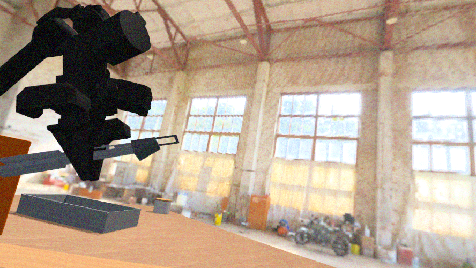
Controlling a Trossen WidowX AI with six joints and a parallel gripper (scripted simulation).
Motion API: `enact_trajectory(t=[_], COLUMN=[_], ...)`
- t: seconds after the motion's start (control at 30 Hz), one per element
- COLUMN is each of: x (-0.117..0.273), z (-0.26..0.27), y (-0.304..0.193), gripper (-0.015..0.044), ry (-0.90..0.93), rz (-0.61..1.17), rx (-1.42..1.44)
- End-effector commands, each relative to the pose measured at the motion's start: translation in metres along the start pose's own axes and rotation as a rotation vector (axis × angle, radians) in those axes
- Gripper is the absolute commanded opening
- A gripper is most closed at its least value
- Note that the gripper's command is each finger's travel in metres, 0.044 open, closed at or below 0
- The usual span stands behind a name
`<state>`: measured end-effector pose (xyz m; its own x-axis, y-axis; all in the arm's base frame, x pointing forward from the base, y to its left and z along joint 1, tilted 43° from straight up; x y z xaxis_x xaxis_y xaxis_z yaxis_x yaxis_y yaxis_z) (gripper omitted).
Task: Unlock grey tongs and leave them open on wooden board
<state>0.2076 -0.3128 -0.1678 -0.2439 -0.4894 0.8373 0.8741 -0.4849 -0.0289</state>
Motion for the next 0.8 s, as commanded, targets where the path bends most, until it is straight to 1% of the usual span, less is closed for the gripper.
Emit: enact_trajectory(t=[0.0, 0.57, 0.77], x=[0.000, 0.007, 0.007], z=[0.002, 0.020, 0.020], y=[0.003, 0.011, 0.011], gripper=[-0.0150, -0.0150, -0.0150], ry=[0.008, 0.070, 0.073], rz=[0.054, 0.305, 0.315], rx=[0.014, 0.056, 0.058])
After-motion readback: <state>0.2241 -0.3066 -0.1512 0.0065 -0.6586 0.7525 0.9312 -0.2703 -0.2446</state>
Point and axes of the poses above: the point midway between the two fingers, 35 mm back from their tips, its own x axis back along the fingers, its own z axis across the jaws, y = z × x, the point moved 7 cm from there along x, back along the fingers, and after that the axes turned 10 degrees about x, right-handed, at the moved point
